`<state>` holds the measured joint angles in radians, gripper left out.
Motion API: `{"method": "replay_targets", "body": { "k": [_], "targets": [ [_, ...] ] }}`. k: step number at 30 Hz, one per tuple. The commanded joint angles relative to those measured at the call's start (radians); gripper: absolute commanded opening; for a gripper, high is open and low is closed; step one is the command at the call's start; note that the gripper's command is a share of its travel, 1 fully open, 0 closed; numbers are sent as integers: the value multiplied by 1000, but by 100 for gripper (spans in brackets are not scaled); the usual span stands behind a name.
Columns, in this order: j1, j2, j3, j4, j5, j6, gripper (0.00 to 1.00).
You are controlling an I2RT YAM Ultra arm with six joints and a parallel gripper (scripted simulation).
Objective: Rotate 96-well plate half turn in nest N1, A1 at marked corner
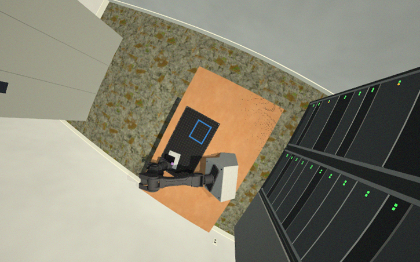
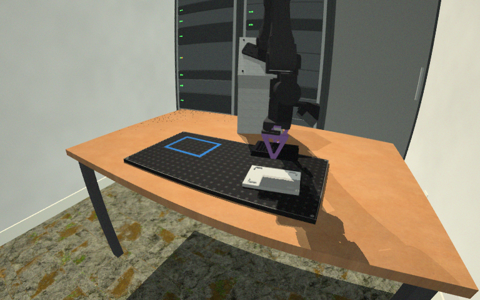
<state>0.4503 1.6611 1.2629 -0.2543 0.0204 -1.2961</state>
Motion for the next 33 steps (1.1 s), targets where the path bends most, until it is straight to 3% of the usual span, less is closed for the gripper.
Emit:
{"method": "replay_targets", "body": {
  "k": [1,33],
  "targets": [
    [-7,-5,28,-14,-9,-8,0],
    [2,-7,10,-4,-1,0,0]
  ]
}}
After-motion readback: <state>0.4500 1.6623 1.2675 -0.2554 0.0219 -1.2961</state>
